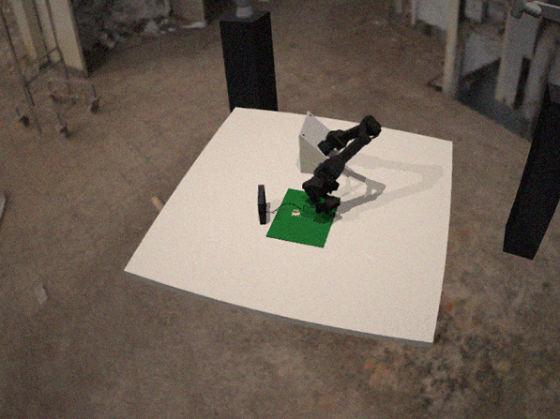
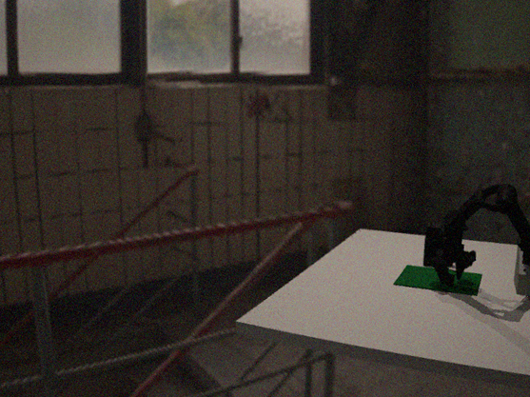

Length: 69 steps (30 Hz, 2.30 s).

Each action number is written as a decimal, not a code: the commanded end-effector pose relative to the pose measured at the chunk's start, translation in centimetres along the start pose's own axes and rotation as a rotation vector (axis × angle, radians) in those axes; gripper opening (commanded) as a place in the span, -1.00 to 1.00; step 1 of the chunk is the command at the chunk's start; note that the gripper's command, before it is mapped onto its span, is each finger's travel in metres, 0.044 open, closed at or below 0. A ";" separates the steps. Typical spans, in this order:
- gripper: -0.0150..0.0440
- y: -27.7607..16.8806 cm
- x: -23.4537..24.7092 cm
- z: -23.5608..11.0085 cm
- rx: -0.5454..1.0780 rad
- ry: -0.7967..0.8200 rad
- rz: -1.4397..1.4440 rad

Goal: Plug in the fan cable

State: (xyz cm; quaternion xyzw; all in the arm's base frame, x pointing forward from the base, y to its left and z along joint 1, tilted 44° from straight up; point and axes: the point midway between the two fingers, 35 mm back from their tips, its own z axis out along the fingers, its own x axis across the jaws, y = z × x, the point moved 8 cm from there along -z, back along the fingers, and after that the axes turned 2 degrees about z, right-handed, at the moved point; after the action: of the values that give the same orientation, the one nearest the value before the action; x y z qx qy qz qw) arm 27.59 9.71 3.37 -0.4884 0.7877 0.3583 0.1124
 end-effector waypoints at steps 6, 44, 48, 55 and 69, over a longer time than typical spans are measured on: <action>0.20 0.0 0.0 0.0 0.001 -0.001 -0.001; -0.49 -7.9 3.3 -5.0 0.002 0.003 0.577; -0.49 -9.6 4.4 -4.9 0.001 0.002 0.709; -0.49 -9.8 4.6 -4.8 0.001 0.002 0.731; -0.49 -9.5 4.4 -5.0 0.001 0.002 0.736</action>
State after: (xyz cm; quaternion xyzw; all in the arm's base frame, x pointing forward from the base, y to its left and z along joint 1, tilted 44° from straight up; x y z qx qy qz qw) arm 34.37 0.75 0.10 -0.1746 0.9098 0.3758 -0.0235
